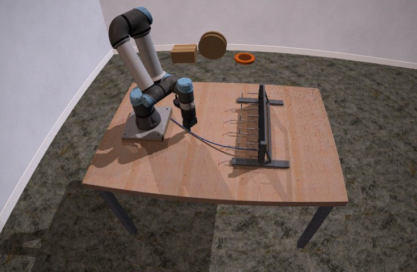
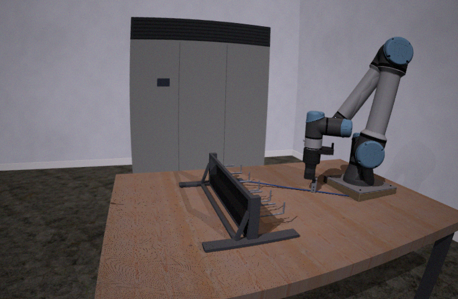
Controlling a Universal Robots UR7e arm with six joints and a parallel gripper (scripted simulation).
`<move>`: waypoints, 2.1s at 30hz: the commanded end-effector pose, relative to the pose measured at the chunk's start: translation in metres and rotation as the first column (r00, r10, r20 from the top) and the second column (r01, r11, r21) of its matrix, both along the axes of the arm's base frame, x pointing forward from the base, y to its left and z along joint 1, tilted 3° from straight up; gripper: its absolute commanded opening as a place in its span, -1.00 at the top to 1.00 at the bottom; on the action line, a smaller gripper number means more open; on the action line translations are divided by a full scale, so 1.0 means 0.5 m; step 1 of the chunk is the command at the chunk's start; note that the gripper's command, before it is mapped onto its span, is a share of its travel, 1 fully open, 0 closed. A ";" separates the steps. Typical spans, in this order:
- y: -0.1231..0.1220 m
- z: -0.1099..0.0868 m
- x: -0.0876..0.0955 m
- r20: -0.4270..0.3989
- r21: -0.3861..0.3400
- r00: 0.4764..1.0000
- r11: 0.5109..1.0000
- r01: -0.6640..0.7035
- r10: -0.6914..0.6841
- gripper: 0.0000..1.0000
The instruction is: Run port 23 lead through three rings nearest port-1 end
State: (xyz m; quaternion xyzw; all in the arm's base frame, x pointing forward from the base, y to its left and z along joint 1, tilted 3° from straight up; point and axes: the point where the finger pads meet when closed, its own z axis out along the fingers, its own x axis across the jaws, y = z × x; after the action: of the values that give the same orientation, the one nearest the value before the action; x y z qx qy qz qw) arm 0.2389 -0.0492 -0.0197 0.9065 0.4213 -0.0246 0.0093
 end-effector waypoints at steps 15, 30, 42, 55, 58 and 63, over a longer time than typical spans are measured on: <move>0.001 0.029 0.002 0.001 -0.001 1.000 1.000 0.000 0.000 1.00; 0.002 0.060 0.003 0.001 -0.001 1.000 1.000 0.000 0.000 1.00; 0.002 0.075 0.003 0.001 -0.001 1.000 1.000 0.000 0.000 1.00; 0.003 0.077 0.004 0.001 -0.001 1.000 1.000 0.001 -0.001 1.00; 0.004 0.078 0.008 0.001 -0.001 1.000 1.000 0.006 -0.006 1.00; 0.008 0.081 0.015 0.002 -0.001 1.000 1.000 0.017 -0.017 1.00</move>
State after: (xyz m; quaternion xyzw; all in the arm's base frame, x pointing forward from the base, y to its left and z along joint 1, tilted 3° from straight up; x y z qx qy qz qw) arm 0.2424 -0.0468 0.0193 0.9079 0.4183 -0.0246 0.0093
